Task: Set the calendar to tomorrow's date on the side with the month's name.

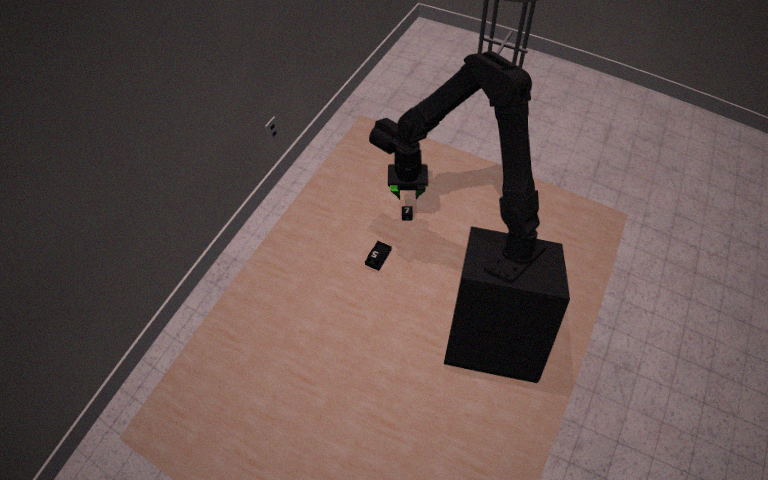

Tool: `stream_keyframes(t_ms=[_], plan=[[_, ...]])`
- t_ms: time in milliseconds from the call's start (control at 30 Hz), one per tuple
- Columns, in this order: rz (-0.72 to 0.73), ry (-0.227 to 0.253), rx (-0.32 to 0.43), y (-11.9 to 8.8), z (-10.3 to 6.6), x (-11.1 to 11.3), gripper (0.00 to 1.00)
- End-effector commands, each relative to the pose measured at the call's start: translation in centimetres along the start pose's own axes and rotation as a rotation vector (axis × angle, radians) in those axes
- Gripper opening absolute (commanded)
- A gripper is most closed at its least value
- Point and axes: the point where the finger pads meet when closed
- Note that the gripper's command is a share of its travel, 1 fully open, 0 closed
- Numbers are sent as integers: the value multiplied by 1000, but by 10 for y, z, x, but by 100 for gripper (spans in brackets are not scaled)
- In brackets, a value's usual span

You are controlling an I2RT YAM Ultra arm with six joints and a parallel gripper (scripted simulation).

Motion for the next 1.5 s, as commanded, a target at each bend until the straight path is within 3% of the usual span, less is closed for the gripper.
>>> stream_keyframes(t_ms=[0, 867, 1467], plan=[[-3, 8, -15, 3, -5, 3, 45], [-3, 8, -15, 3, -4, 3, 45], [-3, 7, -15, 3, 12, 3, 45]])
Point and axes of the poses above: the point where the finger pads meet when closed, its own z axis out along the fingers, its own x axis across the jaws, y = z × x, and after that the axes turned 15 degrees about -z, right-handed
